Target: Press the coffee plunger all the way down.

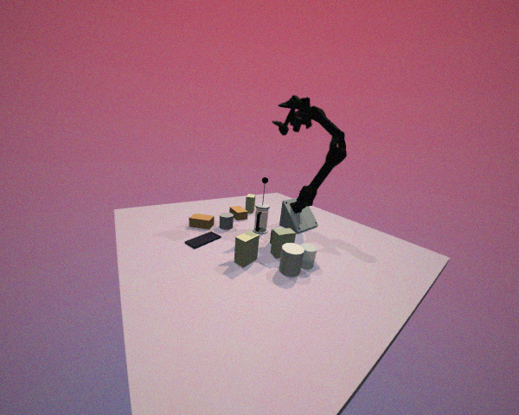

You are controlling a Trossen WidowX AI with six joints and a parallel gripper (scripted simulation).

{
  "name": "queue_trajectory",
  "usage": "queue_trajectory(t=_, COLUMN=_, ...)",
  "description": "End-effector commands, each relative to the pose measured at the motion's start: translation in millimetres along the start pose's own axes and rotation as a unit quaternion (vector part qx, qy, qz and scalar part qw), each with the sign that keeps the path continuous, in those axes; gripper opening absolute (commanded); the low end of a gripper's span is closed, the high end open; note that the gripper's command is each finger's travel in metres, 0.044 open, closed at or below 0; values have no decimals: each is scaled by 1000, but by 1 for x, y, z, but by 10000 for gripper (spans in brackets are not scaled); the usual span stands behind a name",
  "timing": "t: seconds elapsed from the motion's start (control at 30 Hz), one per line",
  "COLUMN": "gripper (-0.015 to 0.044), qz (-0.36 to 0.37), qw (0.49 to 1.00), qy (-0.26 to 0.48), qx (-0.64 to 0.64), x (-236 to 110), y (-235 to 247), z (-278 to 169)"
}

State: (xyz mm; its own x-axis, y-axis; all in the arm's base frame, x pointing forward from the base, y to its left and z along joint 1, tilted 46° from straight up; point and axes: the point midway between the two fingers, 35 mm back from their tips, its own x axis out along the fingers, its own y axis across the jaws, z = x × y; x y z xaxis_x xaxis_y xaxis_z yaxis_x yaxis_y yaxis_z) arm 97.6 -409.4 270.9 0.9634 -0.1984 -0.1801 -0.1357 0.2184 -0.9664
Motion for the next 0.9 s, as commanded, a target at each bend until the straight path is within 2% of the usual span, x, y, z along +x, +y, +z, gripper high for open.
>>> queue_trajectory(t=0.0, gripper=426, qz=2, qw=1000, qy=-1, qx=11, x=1, y=1, z=1)
queue_trajectory(t=0.1, gripper=440, qz=19, qw=994, qy=-6, qx=106, x=8, y=13, z=13)
queue_trajectory(t=0.2, gripper=440, qz=56, qw=958, qy=-11, qx=283, x=19, y=36, z=39)
queue_trajectory(t=0.3, gripper=440, qz=104, qw=876, qy=-5, qx=471, x=29, y=64, z=72)
queue_trajectory(t=0.37, gripper=440, qz=138, qw=800, qy=6, qx=584, x=33, y=82, z=96)
queue_trajectory(t=0.77, gripper=440, qz=227, qw=481, qy=98, qx=841, x=38, y=139, z=170)
queue_trajectory(t=0.87, gripper=440, qz=230, qw=460, qy=106, qx=851, x=38, y=144, z=175)
